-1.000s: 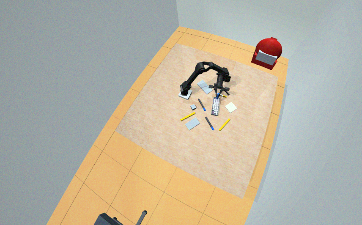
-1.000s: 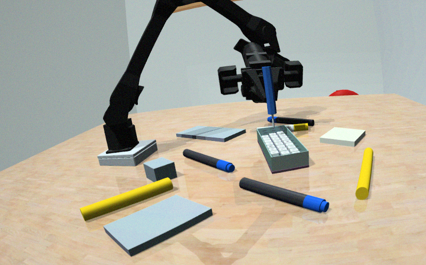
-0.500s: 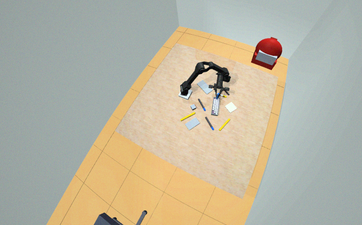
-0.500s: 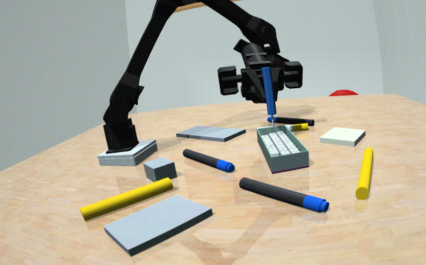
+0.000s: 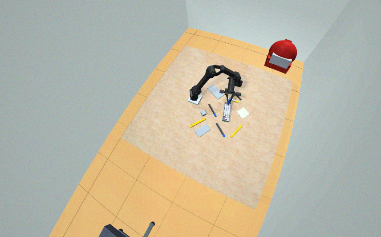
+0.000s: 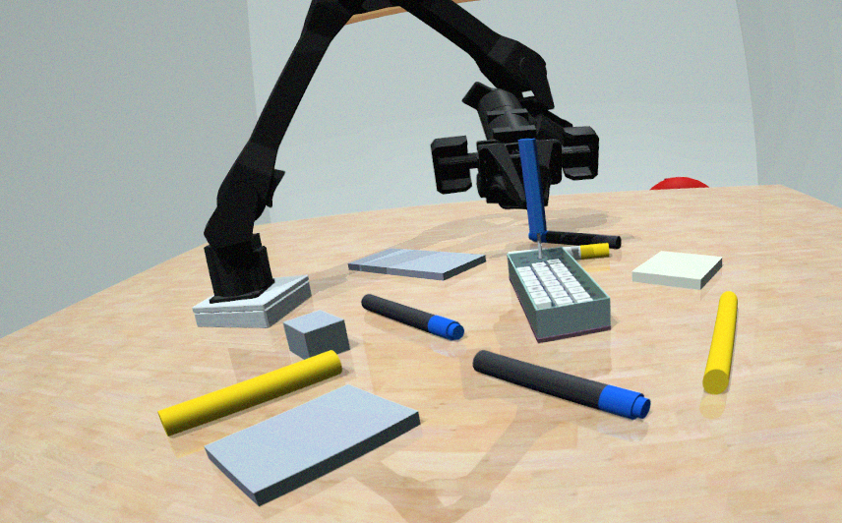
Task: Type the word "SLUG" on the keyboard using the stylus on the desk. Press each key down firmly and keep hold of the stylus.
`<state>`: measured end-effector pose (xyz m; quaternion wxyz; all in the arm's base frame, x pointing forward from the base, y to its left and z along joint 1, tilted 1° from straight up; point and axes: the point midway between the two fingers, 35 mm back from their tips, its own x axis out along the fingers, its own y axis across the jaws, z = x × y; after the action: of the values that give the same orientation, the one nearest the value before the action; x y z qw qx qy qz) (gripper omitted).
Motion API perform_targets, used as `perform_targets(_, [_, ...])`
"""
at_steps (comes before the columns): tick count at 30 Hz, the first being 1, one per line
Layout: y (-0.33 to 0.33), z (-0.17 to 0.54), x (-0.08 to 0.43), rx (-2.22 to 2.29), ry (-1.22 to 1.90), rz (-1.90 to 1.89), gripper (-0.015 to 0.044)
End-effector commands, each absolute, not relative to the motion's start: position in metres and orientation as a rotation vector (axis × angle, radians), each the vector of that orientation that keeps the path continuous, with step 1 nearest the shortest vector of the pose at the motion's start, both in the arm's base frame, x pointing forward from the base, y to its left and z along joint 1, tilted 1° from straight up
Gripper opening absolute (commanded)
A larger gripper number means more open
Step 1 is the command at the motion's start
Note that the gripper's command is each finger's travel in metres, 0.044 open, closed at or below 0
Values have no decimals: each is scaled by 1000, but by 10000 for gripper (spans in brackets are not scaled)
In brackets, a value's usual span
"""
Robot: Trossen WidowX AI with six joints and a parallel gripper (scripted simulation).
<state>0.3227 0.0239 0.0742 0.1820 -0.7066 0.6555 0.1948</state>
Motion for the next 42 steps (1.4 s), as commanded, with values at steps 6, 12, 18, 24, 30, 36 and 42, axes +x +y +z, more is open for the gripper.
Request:
perform_targets(6, [24, 70, 322, -1987, 1851, 551, 81])
perform_targets(12, [24, 68, 322, -1987, 1851, 551, 81])
perform_targets(18, [24, 65, 322, -1987, 1851, 551, 81])
perform_targets(24, [25, 62, 322, -1987, 1851, 551, 81])
perform_targets(30, [25, 60, 322, -1987, 1851, 551, 81])
perform_targets(36, [25, 62, 322, -1987, 1851, 551, 81])
perform_targets(42, [25, 70, 322, -1987, 1851, 551, 81])
